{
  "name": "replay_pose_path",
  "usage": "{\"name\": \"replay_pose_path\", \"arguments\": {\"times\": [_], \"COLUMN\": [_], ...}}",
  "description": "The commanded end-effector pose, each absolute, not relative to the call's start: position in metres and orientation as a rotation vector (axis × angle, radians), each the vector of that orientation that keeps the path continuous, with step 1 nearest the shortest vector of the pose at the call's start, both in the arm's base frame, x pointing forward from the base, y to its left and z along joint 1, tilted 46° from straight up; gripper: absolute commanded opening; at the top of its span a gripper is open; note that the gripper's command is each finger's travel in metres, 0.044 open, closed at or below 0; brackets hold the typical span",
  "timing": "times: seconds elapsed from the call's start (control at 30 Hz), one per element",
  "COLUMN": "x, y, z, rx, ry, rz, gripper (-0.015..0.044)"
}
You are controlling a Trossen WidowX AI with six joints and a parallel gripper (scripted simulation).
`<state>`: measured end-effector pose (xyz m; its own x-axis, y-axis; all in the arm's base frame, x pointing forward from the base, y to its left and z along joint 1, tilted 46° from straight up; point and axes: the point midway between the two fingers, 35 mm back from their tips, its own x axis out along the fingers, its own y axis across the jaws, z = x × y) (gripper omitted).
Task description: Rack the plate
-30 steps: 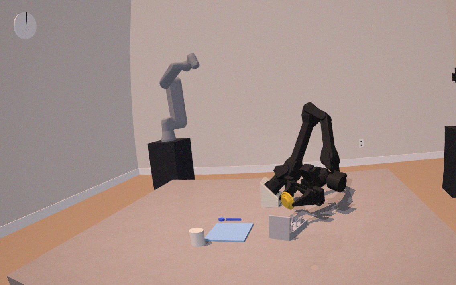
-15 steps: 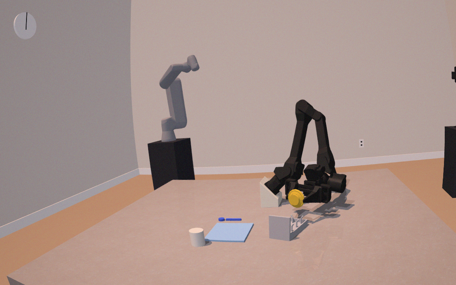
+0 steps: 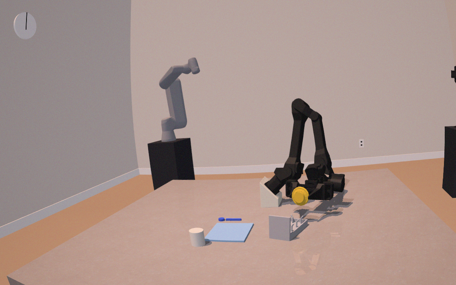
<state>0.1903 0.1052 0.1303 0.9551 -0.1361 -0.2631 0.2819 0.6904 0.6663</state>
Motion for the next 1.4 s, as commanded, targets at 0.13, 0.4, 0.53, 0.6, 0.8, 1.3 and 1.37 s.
{"name": "replay_pose_path", "arguments": {"times": [0.13, 0.4, 0.53, 0.6, 0.8, 1.3, 1.37], "x": [0.192, 0.199, 0.203, 0.205, 0.21, 0.225, 0.225], "y": [0.107, 0.118, 0.122, 0.124, 0.124, 0.12, 0.12], "z": [0.127, 0.115, 0.109, 0.106, 0.104, 0.099, 0.099], "rx": [0.784, 0.785, 0.795, 0.8, 0.807, 0.828, 0.831], "ry": [0.19, 0.193, 0.19, 0.188, 0.188, 0.182, 0.181], "rz": [-0.235, -0.234, -0.232, -0.231, -0.23, -0.225, -0.224], "gripper": [0.0, 0.0, 0.0, 0.0, 0.0, 0.0, 0.0]}}
